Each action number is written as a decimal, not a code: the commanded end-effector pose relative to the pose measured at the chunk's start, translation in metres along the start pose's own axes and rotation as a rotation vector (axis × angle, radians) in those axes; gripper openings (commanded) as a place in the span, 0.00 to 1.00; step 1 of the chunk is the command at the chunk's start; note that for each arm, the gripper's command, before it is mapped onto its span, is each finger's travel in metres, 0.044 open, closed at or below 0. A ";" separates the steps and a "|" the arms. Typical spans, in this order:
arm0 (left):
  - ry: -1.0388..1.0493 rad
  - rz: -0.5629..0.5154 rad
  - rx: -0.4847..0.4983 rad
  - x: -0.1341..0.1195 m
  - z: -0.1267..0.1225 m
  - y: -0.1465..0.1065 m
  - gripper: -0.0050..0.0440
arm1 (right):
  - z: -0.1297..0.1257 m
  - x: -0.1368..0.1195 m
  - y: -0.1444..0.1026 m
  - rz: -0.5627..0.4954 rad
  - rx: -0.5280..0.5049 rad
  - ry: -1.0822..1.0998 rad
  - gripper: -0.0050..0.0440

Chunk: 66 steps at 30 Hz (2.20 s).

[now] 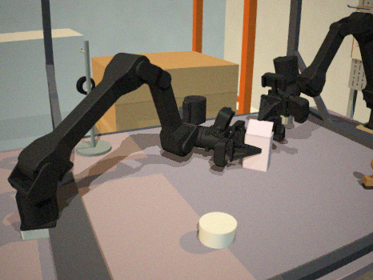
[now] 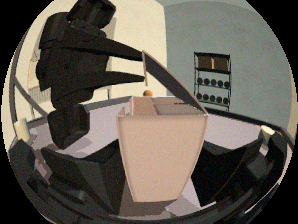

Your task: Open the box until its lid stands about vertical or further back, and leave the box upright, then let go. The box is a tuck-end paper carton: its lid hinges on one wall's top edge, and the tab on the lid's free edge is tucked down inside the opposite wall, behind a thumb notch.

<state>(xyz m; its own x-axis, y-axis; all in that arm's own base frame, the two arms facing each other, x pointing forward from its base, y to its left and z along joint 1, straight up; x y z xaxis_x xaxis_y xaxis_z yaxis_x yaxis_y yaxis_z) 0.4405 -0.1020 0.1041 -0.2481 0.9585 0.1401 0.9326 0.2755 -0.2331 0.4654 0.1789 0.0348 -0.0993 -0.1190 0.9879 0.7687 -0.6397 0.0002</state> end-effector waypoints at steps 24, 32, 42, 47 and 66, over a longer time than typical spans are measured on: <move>-0.005 -0.026 -0.160 0.003 -0.006 0.003 0.20 | 0.005 0.010 0.001 -0.007 0.007 0.028 0.56; -0.005 -0.034 -0.216 0.003 -0.005 0.007 0.20 | 0.005 0.010 0.001 -0.007 0.007 0.028 0.56; -0.004 -0.041 -0.252 0.004 -0.004 0.009 0.20 | 0.005 0.010 0.001 -0.007 0.007 0.028 0.56; -0.004 -0.041 -0.252 0.005 -0.005 0.010 0.20 | 0.005 0.010 0.001 -0.007 0.007 0.028 0.56; -0.004 -0.041 -0.252 0.007 -0.010 0.015 0.20 | 0.005 0.010 0.001 -0.007 0.007 0.028 0.56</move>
<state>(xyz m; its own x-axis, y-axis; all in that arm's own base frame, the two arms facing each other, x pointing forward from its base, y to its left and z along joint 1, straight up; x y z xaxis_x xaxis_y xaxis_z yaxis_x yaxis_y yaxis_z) 0.4532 -0.0932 0.1029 -0.2827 0.9484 0.1439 0.9586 0.2845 0.0078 0.4653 0.1789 0.0348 -0.0993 -0.1190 0.9879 0.7686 -0.6397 0.0002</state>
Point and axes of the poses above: on each arm, the point midway between the two fingers, 35 mm back from their tips, its own y axis out along the fingers, its own z axis across the jaws, x = y × z, the point moved 4 cm from there along -y, back along the fingers, and after that the axes turned 9 degrees about y, right-handed, at the moved point
